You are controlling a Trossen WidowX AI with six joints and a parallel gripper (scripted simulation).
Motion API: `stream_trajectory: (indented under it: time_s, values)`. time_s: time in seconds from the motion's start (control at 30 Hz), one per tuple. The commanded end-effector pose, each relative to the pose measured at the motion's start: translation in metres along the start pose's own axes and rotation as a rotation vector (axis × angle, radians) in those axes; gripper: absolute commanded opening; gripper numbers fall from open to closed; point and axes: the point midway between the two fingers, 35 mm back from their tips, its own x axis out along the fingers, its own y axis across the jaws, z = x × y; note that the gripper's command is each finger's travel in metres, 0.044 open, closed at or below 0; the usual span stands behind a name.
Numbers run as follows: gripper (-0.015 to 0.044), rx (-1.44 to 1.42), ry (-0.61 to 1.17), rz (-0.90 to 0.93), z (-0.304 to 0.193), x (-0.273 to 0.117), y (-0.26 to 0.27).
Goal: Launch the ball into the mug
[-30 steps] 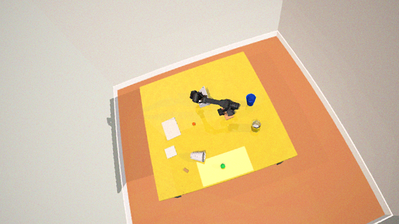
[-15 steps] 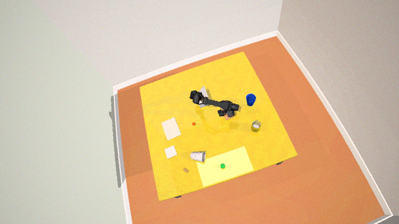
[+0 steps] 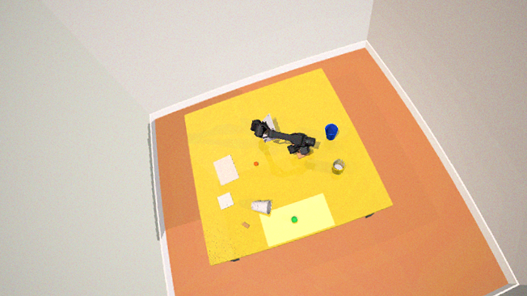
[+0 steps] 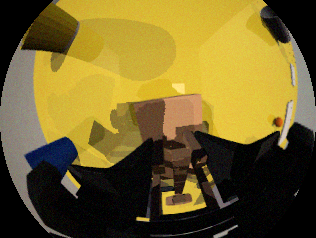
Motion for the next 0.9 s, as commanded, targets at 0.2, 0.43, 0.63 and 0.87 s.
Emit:
stream_trajectory:
  time_s: [0.2, 0.43, 0.63, 0.87]
  values:
    - [0.0000, -0.001, 0.000, 0.002, 0.000, -0.047, 0.001]
    - [0.0000, -0.049, 0.000, 0.002, 0.000, -0.050, 0.001]
    - [0.0000, -0.247, -0.001, 0.002, 0.000, -0.049, 0.001]
    - [0.0000, -0.481, -0.003, 0.001, 0.000, -0.048, 0.006]
